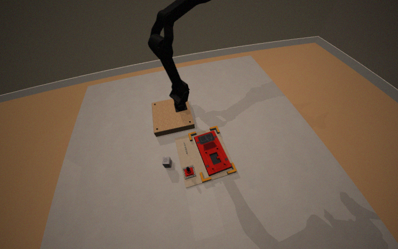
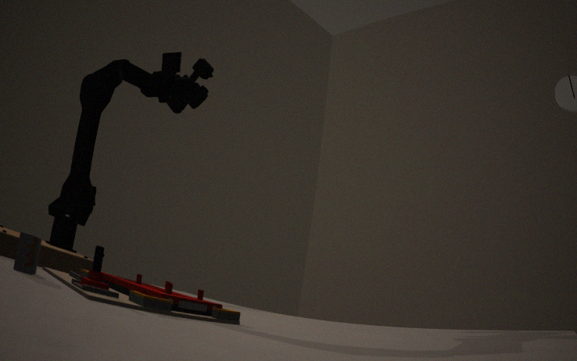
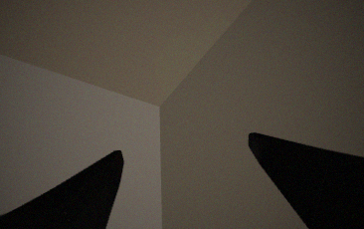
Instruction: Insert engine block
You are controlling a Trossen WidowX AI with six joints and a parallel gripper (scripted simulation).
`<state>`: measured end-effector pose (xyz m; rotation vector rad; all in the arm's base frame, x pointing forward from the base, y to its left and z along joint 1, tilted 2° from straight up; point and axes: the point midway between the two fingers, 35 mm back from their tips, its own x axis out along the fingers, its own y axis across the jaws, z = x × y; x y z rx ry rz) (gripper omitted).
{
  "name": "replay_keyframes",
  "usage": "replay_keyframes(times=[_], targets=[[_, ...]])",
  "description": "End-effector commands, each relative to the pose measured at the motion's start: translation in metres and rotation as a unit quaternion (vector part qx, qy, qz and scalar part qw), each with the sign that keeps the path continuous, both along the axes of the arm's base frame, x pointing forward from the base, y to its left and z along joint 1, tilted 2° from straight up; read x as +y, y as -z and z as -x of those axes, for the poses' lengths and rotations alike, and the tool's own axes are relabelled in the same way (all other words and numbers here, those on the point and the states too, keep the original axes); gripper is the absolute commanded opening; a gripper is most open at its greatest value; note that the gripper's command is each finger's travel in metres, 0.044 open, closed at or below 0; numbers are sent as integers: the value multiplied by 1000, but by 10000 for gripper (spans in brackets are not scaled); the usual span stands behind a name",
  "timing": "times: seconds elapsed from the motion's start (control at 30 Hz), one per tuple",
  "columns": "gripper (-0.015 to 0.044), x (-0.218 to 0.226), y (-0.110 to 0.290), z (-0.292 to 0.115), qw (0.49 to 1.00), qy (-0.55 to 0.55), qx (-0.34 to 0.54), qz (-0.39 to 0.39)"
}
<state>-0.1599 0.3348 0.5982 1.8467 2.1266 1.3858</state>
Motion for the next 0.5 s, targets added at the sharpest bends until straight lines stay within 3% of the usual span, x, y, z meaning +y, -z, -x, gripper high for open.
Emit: replay_keyframes(times=[0.0, 0.47], targets=[[440, 22, 17, -22, 998, 47, -25, 25], [440, 83, 81, -142, 957, 229, -126, 129]])
